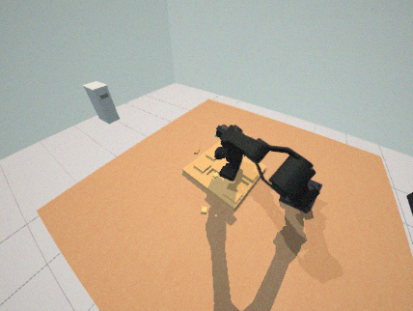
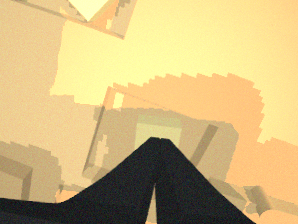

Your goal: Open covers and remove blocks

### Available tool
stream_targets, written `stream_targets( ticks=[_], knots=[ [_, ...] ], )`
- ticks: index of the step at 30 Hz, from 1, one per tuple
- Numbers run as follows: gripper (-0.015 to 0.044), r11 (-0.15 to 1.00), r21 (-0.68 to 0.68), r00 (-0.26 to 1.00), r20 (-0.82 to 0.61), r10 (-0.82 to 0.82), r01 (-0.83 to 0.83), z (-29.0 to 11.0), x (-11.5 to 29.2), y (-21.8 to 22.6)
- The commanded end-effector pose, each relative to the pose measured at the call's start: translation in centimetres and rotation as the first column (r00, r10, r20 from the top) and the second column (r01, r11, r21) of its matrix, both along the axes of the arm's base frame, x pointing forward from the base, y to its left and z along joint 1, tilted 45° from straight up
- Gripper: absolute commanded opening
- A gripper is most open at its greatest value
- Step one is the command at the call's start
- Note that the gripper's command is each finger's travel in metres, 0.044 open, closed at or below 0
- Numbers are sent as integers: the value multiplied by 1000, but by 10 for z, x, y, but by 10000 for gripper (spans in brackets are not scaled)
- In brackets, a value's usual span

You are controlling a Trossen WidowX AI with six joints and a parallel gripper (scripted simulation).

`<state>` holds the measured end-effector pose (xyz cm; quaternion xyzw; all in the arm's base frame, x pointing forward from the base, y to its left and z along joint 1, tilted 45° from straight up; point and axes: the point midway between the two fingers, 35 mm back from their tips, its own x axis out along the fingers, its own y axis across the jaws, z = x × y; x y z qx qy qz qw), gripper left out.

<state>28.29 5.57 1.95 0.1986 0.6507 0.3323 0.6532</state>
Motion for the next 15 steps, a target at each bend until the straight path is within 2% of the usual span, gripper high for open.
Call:
stream_targets(
  ticks=[1, 15],
  knots=[
    [0, 1000, 5, 1000, -4, 0, 0, -2, -1, 3],
    [0, 1000, 5, 1000, -4, 0, 0, 0, -8, 8]
  ],
)
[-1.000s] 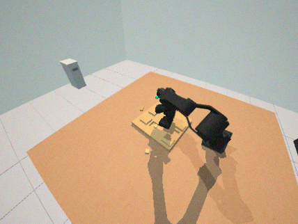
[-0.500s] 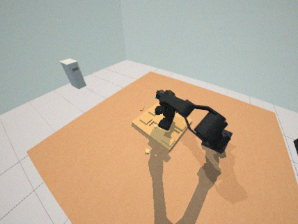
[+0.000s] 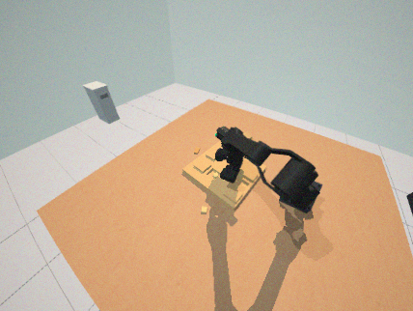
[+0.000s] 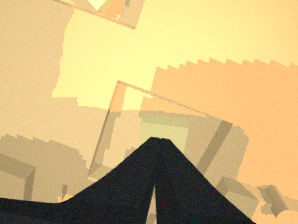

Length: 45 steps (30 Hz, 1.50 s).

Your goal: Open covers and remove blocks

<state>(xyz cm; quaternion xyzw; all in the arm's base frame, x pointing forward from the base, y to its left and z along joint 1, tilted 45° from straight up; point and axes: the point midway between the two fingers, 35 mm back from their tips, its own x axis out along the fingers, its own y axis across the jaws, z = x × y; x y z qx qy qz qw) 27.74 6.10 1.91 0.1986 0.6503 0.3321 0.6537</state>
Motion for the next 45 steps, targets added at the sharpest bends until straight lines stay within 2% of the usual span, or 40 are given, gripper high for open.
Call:
stream_targets(
  ticks=[1, 45],
  knots=[
    [0, 1000, 6, 1000, -5, 1, -1, 0, -3, 3],
    [0, 1000, 3, 1000, 0, 1, -1, 3, -2, -2]
  ],
)
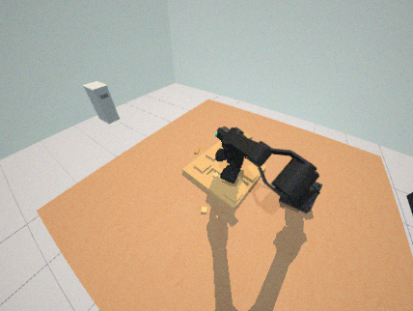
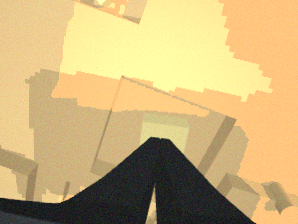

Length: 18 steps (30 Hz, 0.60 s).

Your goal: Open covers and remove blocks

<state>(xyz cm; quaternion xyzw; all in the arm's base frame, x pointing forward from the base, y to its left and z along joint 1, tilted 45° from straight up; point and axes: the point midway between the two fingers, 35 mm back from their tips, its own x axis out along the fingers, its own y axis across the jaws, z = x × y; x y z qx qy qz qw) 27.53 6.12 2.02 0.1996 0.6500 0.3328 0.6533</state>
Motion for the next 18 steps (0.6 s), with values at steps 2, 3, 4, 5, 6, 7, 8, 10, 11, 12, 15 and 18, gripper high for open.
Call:
stream_targets(
  ticks=[2, 3, 4, 5, 6, 7, 8, 10, 11, 12, 15, 18],
  knots=[
    [0, 1000, 1, 1000, 0, 3, -3, 3, 1, -4],
    [0, 1000, 1, 1000, 0, 3, -3, 4, 1, -5],
    [0, 1000, 1, 1000, 0, 4, -4, 5, 2, -6],
    [0, 1000, 2, 1000, 0, 4, -4, 6, 2, -7],
    [26, 1000, 3, 1000, -1, 1, -1, 4, 1, -4],
    [53, 1000, 3, 1000, -1, 1, -1, 5, 1, -6],
    [79, 1000, 2, 1000, -1, 1, -1, 8, 2, -8],
    [131, 1000, 1, 1000, -1, 2, -2, 14, 4, -15],
    [144, 1000, 1, 1000, 0, 2, -2, 17, 4, -19],
    [144, 1000, 0, 1000, 0, 3, -3, 21, 5, -22],
    [144, 1000, 0, 1000, 0, 4, -4, 31, 6, -33],
    [144, 1000, 0, 1000, 0, 6, -6, 41, 6, -42]
  ],
)
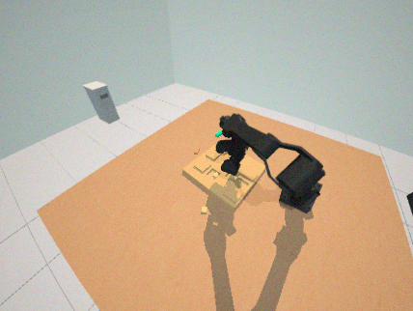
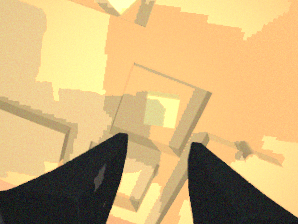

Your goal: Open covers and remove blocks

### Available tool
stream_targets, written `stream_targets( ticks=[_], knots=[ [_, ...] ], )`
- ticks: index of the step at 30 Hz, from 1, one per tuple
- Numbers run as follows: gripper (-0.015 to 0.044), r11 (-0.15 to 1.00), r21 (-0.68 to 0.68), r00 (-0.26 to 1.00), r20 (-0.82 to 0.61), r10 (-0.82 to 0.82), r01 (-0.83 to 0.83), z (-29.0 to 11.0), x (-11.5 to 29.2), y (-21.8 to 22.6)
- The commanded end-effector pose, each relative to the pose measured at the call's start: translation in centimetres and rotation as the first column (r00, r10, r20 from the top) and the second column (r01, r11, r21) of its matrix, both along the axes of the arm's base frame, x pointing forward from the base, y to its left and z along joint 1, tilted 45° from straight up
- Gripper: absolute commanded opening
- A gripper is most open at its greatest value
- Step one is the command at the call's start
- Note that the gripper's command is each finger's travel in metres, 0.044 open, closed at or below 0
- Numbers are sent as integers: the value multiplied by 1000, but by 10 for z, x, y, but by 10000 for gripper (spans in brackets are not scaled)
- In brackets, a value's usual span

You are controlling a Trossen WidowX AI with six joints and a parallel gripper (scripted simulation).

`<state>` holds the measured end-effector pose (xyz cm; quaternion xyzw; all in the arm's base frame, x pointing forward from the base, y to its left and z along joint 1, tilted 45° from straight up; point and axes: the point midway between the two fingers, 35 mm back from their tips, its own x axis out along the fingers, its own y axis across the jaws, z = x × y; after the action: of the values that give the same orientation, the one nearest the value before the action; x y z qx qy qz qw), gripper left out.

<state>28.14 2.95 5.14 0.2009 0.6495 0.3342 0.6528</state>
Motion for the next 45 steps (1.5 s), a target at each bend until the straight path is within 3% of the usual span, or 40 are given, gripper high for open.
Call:
stream_targets(
  ticks=[1, 20, 45],
  knots=[
    [144, 1000, -3, 1000, 0, 5, -5, 12, 0, -12],
    [144, 1000, -2, 1000, 1, 5, -5, -12, -2, 12],
    [144, 1000, -2, 1000, 1, 5, -5, -13, -2, 13]
  ],
)
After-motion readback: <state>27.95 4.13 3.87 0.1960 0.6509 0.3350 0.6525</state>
